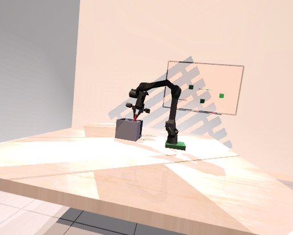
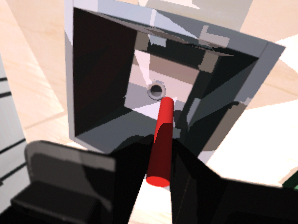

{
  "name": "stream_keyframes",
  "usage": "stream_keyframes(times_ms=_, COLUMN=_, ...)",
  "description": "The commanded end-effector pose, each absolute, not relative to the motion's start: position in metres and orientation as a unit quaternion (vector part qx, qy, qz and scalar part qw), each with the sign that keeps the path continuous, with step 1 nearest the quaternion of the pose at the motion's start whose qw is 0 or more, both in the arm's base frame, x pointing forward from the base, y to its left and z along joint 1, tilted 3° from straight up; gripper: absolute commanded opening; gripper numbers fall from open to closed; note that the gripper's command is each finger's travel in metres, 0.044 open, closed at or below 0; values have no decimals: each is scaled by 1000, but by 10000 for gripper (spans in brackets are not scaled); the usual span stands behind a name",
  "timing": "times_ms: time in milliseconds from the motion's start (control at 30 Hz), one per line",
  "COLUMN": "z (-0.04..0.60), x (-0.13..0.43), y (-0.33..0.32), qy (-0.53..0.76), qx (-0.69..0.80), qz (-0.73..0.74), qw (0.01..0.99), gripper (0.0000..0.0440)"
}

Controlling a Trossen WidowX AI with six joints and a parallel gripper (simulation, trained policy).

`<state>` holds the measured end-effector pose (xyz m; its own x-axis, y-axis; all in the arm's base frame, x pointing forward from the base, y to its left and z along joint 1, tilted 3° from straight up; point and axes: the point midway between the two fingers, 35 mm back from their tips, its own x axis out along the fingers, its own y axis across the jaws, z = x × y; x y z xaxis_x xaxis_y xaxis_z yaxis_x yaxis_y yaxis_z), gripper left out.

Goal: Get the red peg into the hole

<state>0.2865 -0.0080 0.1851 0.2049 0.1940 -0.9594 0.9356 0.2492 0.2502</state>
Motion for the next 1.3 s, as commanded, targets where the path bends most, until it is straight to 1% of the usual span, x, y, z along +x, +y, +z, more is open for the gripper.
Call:
stream_keyframes(times_ms=0, z=177, x=290, y=-8, qy=551, qx=520, qz=-317, qw=570, gripper=0)
stream_keyframes(times_ms=800, z=117, x=322, y=0, qy=594, qx=500, qz=-274, qw=567, gripper=0)
stream_keyframes(times_ms=933, z=108, x=322, y=0, qy=601, qx=492, qz=-272, qw=568, gripper=104)
stream_keyframes(times_ms=1000, z=106, x=322, y=1, qy=604, qx=489, qz=-271, qw=568, gripper=147)
stream_keyframes(times_ms=1267, z=118, x=327, y=1, qy=615, qx=505, qz=-258, qw=547, gripper=149)
